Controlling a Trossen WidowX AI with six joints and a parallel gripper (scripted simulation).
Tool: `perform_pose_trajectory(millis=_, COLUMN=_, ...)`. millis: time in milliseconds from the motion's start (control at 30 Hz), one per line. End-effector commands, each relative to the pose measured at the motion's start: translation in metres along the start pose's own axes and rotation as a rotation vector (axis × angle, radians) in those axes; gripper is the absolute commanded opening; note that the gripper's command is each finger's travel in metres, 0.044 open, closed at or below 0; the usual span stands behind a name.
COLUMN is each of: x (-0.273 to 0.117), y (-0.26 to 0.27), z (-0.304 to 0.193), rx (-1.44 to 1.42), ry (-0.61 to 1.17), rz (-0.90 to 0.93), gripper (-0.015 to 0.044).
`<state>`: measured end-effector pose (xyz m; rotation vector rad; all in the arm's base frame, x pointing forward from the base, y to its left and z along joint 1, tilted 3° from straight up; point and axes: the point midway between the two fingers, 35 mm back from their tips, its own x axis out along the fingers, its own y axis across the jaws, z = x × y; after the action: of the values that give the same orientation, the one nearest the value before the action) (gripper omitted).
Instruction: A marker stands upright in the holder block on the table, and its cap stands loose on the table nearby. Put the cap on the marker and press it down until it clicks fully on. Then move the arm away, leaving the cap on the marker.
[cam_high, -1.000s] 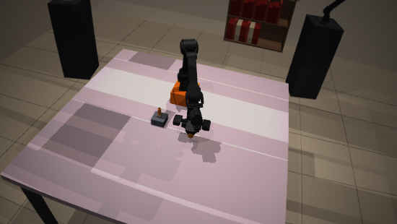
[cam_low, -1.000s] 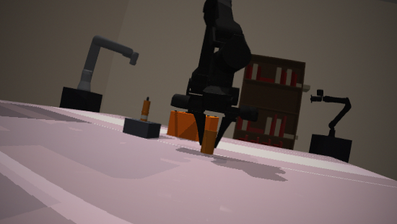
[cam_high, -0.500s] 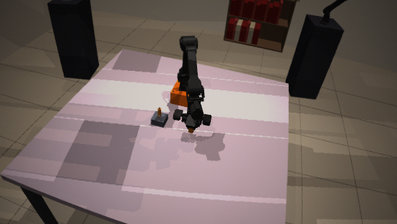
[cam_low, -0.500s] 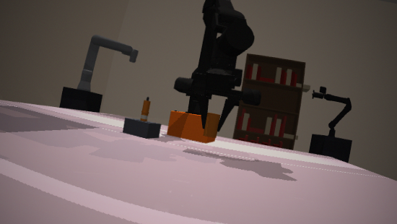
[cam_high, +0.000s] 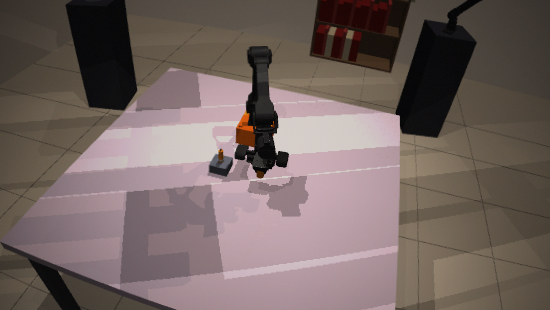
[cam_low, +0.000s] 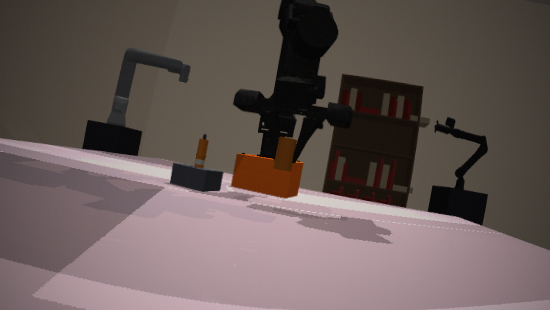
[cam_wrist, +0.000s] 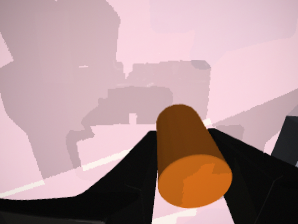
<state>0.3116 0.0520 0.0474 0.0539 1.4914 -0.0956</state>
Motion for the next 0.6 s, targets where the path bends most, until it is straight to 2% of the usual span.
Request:
perform_pose_trajectory(millis=0, x=-0.005, y=-0.015, z=-0.001, rx=-0.001, ry=0.004, rz=0.002, gripper=0.0000)
perform_pose_trajectory(millis=567, x=-0.023, y=-0.072, z=-0.011, rx=-0.001, ry=0.006, rz=-0.002, gripper=0.0000)
